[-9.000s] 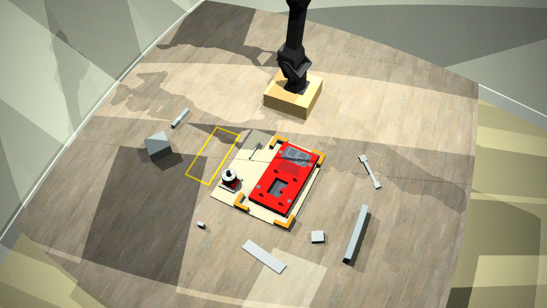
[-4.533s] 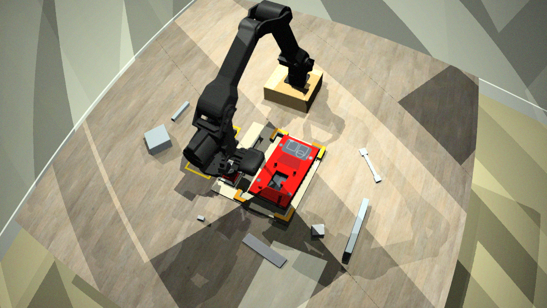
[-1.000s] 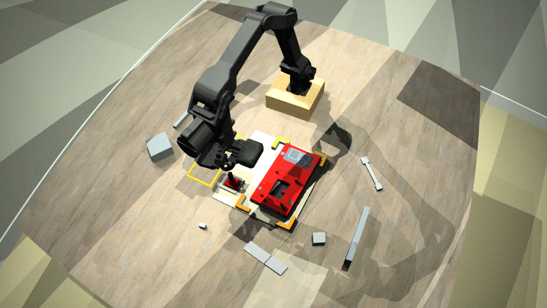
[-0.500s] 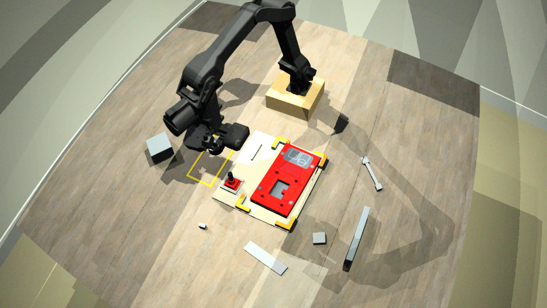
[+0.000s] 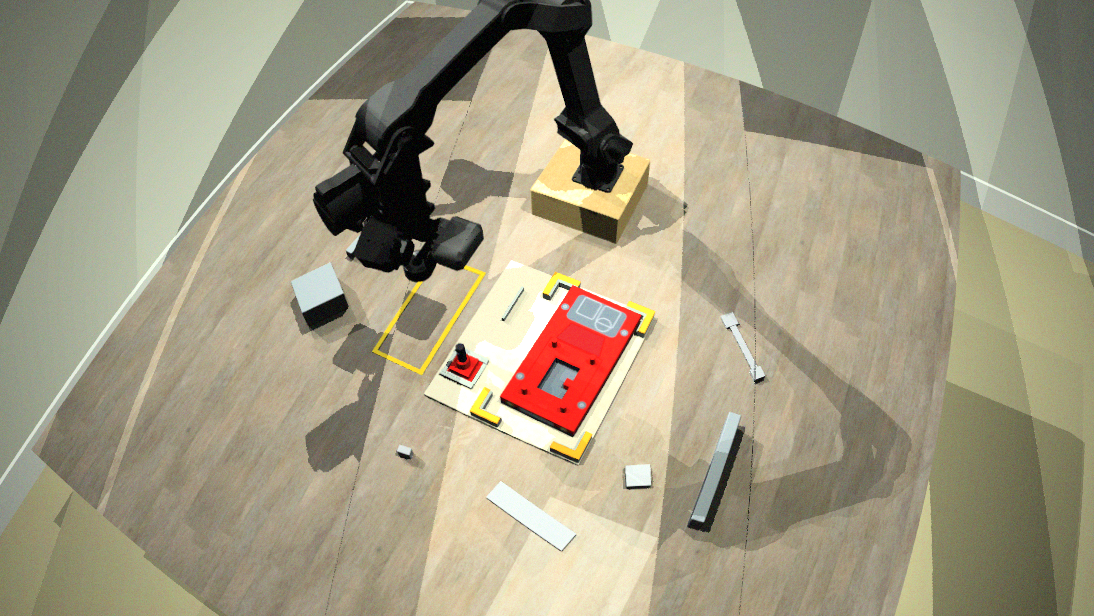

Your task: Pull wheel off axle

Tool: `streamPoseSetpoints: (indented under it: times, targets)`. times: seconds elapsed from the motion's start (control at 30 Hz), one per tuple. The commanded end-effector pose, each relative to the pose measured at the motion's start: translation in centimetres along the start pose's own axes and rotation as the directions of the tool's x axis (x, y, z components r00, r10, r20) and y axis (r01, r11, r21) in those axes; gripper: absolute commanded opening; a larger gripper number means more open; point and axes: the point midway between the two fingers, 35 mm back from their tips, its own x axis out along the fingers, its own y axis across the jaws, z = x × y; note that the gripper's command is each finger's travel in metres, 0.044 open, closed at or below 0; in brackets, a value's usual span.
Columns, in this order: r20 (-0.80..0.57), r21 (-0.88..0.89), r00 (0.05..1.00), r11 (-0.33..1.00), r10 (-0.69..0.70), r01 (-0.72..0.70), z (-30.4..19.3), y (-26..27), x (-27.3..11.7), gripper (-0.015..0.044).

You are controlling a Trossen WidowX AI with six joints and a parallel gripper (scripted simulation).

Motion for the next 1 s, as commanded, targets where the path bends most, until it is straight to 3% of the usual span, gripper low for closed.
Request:
streamPoseSetpoints:
  times: [0.0,0.33,0.73,0.87,0.97]
  targets:
    - [0.001,-0.007,1.0,1.0,-0.003,0.003,-0.2,-0.1,0.2,0.0]
    - [0.001,-0.007,1.0,1.0,-0.003,0.003,-0.1,-0.1,2.5,0.0]
    - [0.001,-0.007,1.0,1.0,-0.003,0.003,-0.1,-0.1,10.0,0.0]
    - [0.001,-0.007,1.0,1.0,-0.003,0.003,-0.2,-0.1,10.4,0.0]
    - [-0.004,-0.004,1.0,1.0,0.002,-0.002,-0.3,0.0,10.0,0.0079]
